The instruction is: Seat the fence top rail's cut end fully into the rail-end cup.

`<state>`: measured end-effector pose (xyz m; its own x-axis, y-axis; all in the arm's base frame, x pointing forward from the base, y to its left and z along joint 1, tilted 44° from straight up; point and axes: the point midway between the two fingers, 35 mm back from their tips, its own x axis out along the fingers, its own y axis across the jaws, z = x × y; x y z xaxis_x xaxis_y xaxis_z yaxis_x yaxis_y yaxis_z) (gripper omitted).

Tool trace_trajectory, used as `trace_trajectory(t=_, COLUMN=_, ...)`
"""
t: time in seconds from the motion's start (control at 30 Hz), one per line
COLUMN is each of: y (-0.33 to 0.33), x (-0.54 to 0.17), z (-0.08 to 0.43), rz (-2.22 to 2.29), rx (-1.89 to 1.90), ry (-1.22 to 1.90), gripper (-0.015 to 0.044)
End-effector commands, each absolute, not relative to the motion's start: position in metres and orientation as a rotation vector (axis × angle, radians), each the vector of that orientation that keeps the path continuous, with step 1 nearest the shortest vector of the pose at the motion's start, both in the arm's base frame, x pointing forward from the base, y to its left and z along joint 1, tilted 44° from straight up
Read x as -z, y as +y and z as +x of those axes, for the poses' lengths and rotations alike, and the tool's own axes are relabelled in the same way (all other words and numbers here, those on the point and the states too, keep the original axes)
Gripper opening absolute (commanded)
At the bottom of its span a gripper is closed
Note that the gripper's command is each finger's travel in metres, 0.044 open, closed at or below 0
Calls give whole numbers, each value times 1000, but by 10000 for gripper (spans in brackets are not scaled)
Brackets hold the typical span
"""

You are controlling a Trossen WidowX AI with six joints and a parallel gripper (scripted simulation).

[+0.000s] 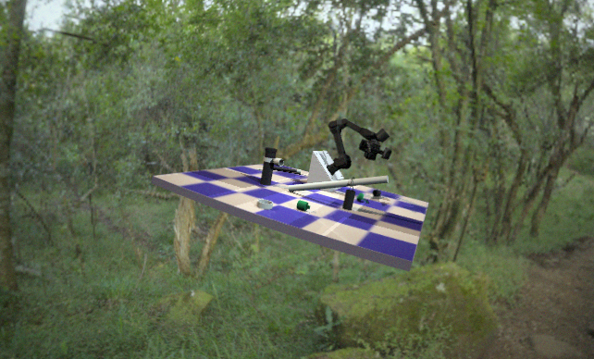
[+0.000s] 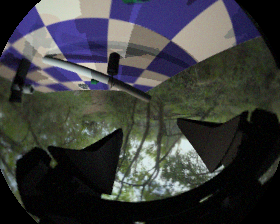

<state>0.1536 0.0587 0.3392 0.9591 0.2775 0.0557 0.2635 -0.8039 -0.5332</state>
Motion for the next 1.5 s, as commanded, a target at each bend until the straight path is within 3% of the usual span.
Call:
trace_trajectory(t=0.0, y=59, x=-339, z=154, rz=-2538, rx=-38, ry=-378, gripper=426)
trace_trajectory(t=0.33, y=82, x=-302, z=217, rz=-2194, rx=-411, ry=-72, gripper=440)
trace_trajectory(t=0.67, y=40, x=-230, z=287, rz=-1473, rx=-656, ry=448, gripper=440)
trace_trajectory(t=1.07, y=-70, x=-153, z=318, rz=-234, rx=-496, ry=895, gripper=440)
trace_trajectory(t=1.33, y=-160, x=-118, z=303, rz=688, rx=-248, ry=916, gripper=440)
trace_trajectory(t=1.47, y=-168, x=-116, z=301, rz=764, rx=-227, ry=905, gripper=440)
